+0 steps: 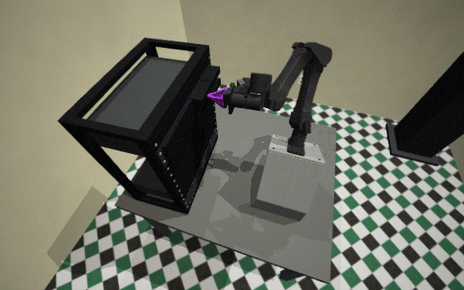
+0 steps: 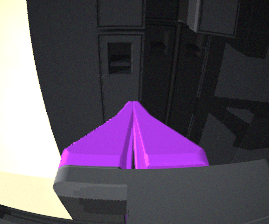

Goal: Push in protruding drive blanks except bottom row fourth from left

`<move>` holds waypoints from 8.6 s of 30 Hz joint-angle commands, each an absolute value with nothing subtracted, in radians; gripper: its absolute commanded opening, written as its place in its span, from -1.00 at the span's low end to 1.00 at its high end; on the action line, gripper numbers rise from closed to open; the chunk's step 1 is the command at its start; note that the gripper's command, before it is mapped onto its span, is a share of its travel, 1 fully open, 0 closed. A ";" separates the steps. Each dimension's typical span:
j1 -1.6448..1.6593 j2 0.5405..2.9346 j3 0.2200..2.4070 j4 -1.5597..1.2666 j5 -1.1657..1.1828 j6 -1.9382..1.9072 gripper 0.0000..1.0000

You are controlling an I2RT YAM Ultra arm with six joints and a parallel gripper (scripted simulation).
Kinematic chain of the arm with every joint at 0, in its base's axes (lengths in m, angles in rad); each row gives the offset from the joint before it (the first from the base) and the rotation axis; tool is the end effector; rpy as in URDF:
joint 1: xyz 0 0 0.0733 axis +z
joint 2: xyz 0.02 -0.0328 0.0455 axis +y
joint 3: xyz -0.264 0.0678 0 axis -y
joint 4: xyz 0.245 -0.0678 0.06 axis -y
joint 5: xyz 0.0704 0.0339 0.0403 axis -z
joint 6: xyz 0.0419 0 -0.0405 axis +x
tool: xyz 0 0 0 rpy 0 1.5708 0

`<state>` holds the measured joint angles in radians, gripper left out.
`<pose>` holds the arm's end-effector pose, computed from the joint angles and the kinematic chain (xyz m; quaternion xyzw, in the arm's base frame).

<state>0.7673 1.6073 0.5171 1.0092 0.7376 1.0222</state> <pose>0.2327 0.1868 0.1847 0.3296 0.6491 0.3274 0.6024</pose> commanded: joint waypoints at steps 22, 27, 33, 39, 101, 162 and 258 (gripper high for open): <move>0.784 1.618 0.576 1.008 0.709 1.009 -1.00; 0.764 1.634 0.618 0.973 0.705 1.007 -1.00; 0.774 1.627 0.623 0.993 0.704 1.007 -1.00; 0.774 1.627 0.623 0.993 0.704 1.007 -1.00; 0.758 1.657 0.704 0.941 0.691 1.006 -1.00; 0.741 1.667 0.728 0.922 0.679 1.005 -1.00; 0.710 1.681 0.764 0.901 0.656 1.003 -1.00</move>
<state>0.7189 1.6749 0.6815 0.8570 0.7128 1.0168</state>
